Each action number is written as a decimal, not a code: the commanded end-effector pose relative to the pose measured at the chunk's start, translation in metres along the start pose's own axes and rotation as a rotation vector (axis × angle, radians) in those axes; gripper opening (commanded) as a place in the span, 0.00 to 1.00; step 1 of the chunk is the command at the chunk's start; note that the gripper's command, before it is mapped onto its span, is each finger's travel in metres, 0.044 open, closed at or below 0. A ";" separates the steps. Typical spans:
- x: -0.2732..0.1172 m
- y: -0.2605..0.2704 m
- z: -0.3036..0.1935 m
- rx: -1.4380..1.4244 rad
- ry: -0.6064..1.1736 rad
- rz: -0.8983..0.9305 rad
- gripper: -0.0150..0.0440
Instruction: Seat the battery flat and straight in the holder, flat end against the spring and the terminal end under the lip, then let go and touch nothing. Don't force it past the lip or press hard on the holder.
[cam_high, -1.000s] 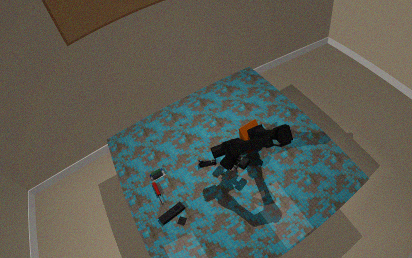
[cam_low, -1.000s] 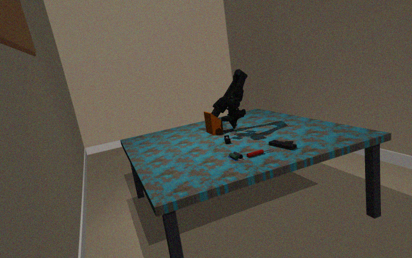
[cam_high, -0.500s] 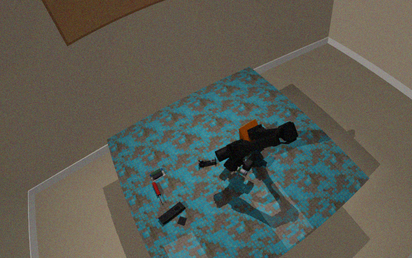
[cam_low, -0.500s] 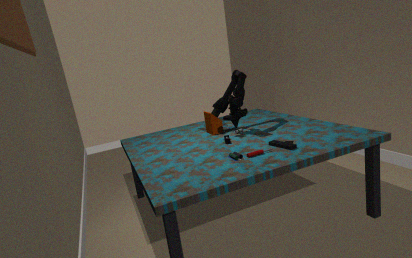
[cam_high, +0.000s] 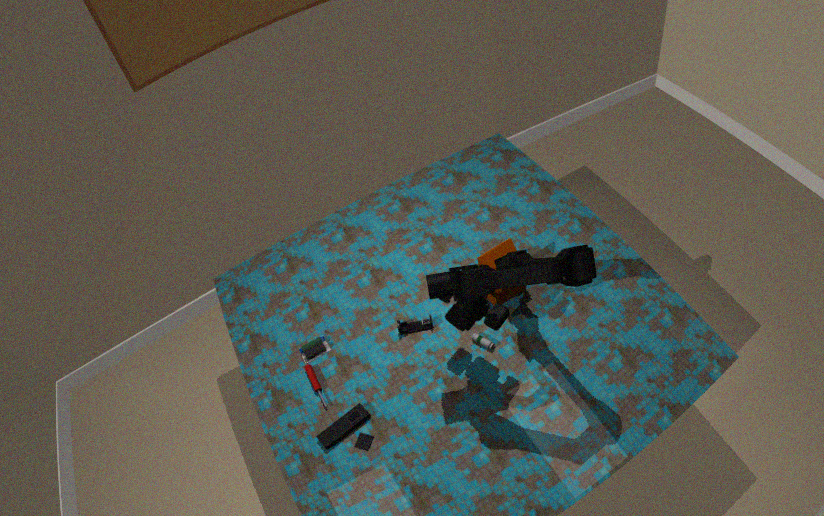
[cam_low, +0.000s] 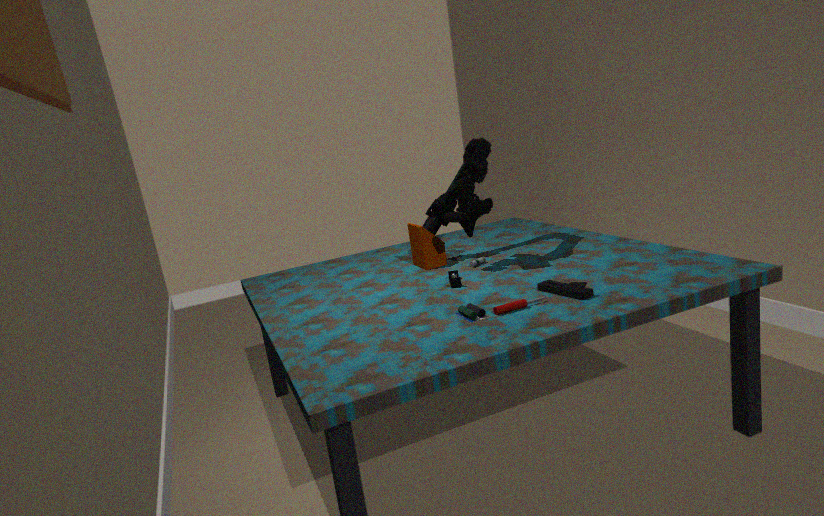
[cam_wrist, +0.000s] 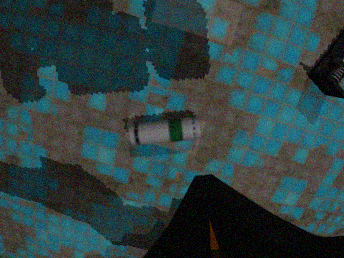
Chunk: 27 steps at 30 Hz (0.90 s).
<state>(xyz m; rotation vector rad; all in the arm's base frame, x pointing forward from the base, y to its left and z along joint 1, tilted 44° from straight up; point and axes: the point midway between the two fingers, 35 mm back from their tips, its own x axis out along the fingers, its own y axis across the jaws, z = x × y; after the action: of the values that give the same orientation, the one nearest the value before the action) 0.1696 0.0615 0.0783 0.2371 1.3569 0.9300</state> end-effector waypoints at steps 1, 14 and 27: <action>-0.015 0.003 -0.001 -0.008 -0.001 -0.001 0.25; -0.008 0.004 -0.001 -0.087 0.000 0.002 0.34; 0.055 0.024 -0.001 -1.576 -0.004 -0.001 0.64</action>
<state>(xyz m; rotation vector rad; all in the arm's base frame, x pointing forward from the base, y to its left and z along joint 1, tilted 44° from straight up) 0.1652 0.0900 0.0653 -0.5224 0.7825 1.4668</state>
